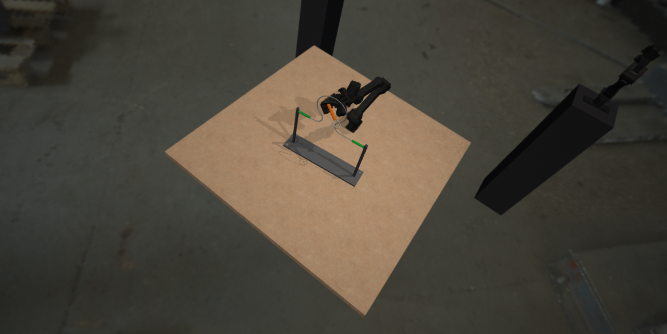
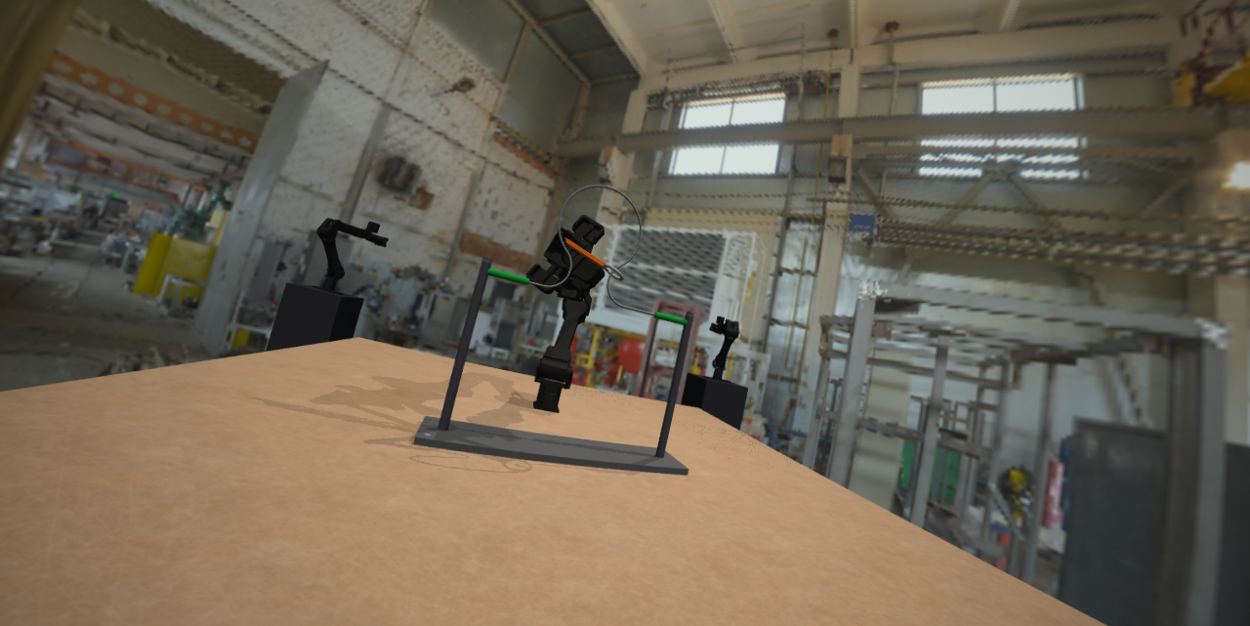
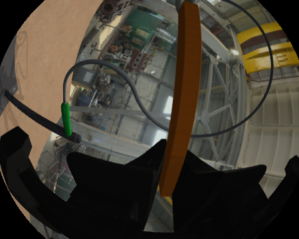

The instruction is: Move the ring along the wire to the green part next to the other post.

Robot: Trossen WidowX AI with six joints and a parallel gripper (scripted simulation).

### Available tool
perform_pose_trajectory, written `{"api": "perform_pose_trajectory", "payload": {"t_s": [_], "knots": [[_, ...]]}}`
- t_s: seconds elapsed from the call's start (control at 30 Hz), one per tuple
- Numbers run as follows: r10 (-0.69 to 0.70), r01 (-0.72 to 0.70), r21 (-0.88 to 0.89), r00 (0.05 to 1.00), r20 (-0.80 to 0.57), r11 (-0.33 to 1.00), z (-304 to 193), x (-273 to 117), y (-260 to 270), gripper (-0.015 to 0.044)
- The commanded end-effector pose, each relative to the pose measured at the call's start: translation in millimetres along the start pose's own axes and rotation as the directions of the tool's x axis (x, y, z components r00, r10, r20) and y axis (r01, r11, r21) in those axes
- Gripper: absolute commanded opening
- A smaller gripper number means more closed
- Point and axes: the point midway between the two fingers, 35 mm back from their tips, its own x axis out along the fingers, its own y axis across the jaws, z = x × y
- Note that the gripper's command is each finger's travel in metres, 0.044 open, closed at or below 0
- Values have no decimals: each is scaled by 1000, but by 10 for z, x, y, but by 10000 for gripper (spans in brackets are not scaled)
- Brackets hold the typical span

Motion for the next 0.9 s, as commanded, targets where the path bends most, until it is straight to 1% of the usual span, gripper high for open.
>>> {"api": "perform_pose_trajectory", "payload": {"t_s": [0.0,0.43,0.87], "knots": [[50,-49,82,999,-14,995,-5,-25,149,-150],[213,-195,350,977,-14,916,95,-140,581,-150],[368,-314,595,929,32,740,315,-316,952,-150]]}}
